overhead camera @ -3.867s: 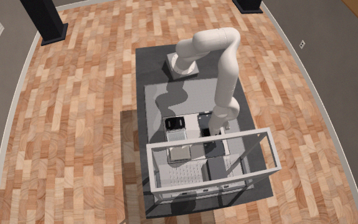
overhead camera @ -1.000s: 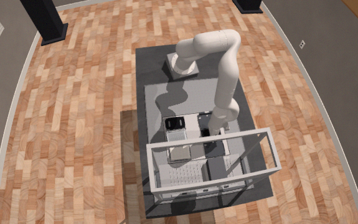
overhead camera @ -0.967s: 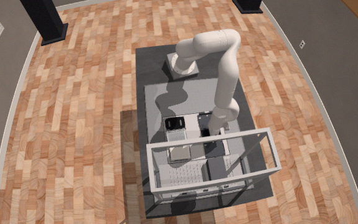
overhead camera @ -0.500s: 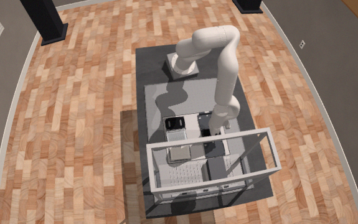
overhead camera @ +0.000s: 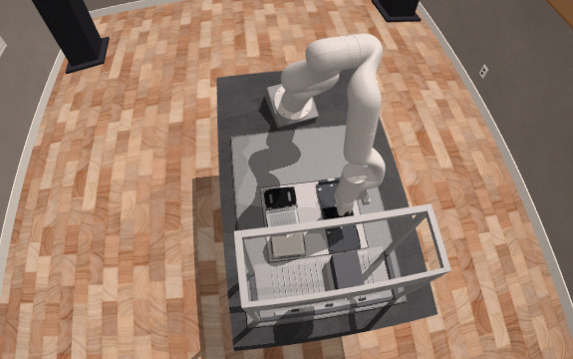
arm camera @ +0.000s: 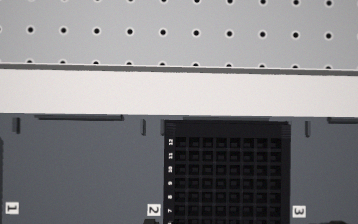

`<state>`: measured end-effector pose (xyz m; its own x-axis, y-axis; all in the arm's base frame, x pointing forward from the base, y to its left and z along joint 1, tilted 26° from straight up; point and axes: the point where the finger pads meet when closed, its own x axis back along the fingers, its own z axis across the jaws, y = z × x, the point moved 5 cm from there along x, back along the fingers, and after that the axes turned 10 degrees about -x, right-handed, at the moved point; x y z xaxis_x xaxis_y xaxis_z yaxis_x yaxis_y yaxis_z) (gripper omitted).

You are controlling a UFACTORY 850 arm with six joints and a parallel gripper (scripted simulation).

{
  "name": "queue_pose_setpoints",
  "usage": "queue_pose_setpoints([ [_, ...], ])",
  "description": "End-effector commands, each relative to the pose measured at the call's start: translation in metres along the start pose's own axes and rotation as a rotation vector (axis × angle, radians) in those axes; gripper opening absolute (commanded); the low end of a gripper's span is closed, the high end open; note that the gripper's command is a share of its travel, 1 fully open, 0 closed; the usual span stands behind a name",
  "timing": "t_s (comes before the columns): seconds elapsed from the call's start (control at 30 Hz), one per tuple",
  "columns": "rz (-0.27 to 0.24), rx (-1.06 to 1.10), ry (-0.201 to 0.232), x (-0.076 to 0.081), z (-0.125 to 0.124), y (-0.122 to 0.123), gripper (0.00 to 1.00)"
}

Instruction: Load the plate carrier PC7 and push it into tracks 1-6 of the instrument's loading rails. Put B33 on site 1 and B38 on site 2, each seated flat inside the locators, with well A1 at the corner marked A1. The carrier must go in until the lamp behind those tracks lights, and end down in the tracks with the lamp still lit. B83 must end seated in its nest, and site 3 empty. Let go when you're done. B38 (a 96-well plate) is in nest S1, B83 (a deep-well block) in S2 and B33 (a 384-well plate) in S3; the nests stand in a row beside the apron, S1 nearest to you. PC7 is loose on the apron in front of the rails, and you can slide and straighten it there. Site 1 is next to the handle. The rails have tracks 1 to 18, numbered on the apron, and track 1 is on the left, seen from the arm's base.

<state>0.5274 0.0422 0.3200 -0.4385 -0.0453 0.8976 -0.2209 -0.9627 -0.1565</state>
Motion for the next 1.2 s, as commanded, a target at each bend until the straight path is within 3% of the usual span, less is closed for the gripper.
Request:
queue_pose_setpoints([
  [0.0, 0.000, 0.000, 0.001, 0.007, 0.001, 0.000, 1.00],
  [1.17, 0.000, 0.000, 0.001, 0.058, 0.001, 0.000, 1.00],
])
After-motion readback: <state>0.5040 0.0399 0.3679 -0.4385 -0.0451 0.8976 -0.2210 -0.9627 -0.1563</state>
